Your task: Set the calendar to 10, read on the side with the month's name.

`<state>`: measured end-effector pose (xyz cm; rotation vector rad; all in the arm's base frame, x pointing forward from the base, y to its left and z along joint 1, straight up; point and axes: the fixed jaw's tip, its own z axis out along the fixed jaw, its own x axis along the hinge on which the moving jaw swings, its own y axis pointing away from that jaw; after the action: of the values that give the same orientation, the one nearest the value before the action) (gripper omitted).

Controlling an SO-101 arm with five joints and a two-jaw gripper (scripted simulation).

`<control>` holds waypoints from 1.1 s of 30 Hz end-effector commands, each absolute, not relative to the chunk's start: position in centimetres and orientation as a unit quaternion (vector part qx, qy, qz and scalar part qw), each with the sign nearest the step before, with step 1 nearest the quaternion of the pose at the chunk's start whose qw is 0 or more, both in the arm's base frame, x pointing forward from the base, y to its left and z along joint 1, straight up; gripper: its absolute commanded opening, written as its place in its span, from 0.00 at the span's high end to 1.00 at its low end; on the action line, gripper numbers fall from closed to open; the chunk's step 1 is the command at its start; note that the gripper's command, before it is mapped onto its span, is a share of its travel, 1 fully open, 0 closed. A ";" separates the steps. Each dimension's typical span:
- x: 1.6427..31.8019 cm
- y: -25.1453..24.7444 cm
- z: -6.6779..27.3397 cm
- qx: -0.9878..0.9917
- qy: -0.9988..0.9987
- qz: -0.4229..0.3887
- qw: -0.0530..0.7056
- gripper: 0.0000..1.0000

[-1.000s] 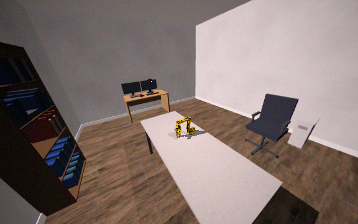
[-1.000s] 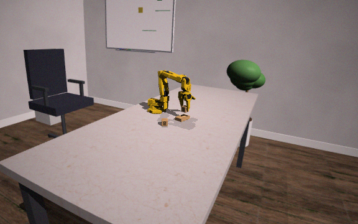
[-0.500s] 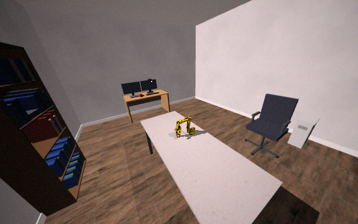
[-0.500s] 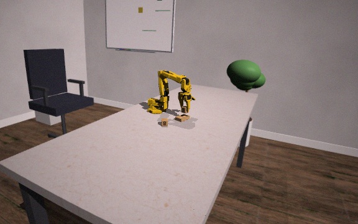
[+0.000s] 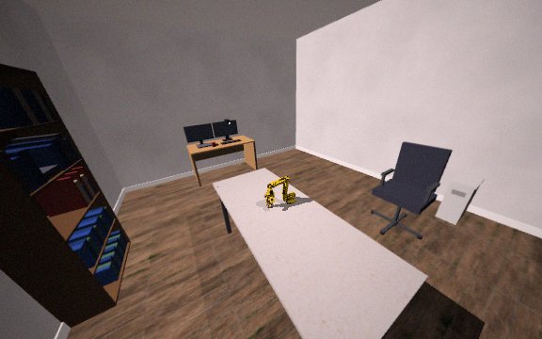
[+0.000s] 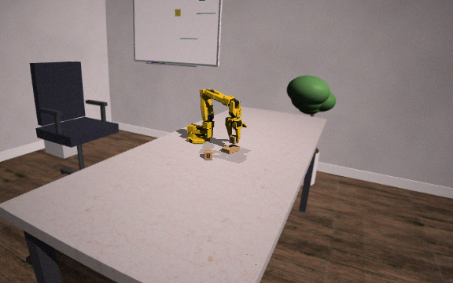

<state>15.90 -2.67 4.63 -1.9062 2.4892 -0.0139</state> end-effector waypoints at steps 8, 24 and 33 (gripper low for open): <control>16.1 -2.8 4.3 -0.601 0.799 -0.013 0.012 1.00; 16.1 -2.8 3.7 -0.601 0.799 -0.013 0.012 1.00; 16.1 -2.8 3.6 -0.601 0.799 -0.013 0.012 1.00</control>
<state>15.88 -2.67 3.53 -1.9037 2.4862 -0.0204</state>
